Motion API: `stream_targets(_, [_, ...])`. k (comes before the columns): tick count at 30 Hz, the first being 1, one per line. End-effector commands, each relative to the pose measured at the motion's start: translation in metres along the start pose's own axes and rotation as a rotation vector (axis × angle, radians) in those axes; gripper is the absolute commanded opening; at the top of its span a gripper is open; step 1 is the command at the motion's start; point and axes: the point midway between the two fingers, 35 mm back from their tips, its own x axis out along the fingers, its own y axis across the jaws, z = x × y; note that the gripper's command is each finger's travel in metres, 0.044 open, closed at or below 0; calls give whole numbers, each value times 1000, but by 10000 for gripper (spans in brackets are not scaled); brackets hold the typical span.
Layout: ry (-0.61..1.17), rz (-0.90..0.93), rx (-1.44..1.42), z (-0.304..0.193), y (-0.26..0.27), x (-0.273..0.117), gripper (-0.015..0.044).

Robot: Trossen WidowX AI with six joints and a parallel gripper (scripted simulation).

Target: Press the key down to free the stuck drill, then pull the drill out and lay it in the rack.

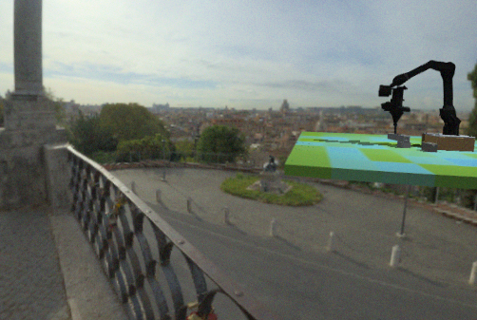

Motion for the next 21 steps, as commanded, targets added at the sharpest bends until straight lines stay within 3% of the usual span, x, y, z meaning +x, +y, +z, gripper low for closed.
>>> stream_targets(1, [23,2,3,-3,0,9,0])
stream_targets(21, [23,2,3,-9,0,16,0])
